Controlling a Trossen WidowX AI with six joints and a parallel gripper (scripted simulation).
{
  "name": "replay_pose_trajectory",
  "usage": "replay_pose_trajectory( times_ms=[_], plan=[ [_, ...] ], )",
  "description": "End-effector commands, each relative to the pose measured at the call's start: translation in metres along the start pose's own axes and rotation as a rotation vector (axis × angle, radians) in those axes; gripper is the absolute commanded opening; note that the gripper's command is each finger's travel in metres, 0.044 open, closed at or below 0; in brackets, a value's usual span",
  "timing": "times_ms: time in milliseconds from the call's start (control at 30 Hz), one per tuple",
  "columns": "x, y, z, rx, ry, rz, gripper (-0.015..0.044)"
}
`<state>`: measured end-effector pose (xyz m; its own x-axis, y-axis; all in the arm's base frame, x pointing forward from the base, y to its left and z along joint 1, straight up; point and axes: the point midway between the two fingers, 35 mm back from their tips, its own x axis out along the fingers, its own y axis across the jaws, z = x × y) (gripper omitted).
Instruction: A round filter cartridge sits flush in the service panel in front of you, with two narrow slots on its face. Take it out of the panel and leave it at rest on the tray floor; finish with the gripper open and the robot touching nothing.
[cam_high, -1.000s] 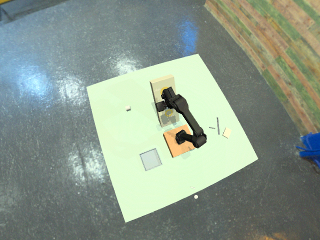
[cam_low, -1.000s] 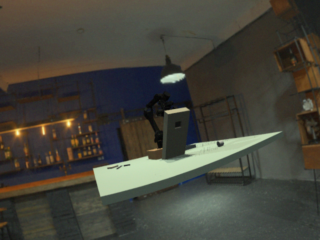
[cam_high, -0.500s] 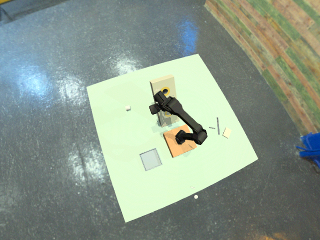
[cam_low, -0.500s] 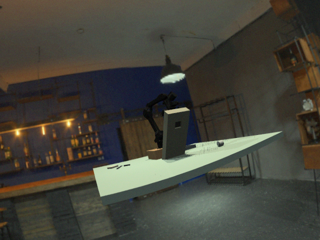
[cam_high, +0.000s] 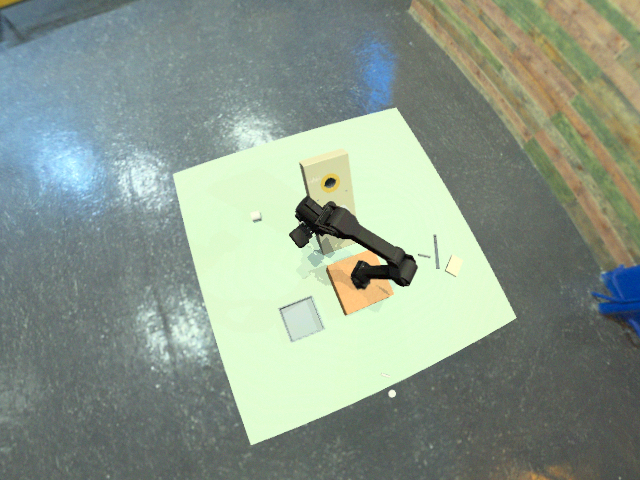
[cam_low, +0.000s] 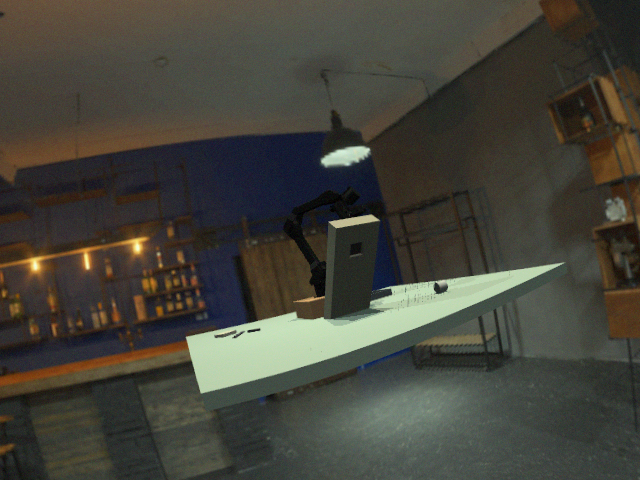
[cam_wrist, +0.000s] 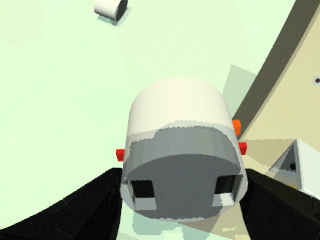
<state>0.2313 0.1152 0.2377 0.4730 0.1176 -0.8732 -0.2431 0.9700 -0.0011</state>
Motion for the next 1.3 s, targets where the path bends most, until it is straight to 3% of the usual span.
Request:
replay_pose_trajectory(
  times_ms=[0, 800, 1267],
  plan=[
    [-0.001, 0.02, -0.005, -0.097, -0.012, 0.06, 0.0],
    [-0.013, 0.126, -0.07, -0.669, -0.028, 0.388, 0.0],
    [0.0, 0.153, -0.1, -0.781, -0.029, 0.454, 0.0]
  ],
)
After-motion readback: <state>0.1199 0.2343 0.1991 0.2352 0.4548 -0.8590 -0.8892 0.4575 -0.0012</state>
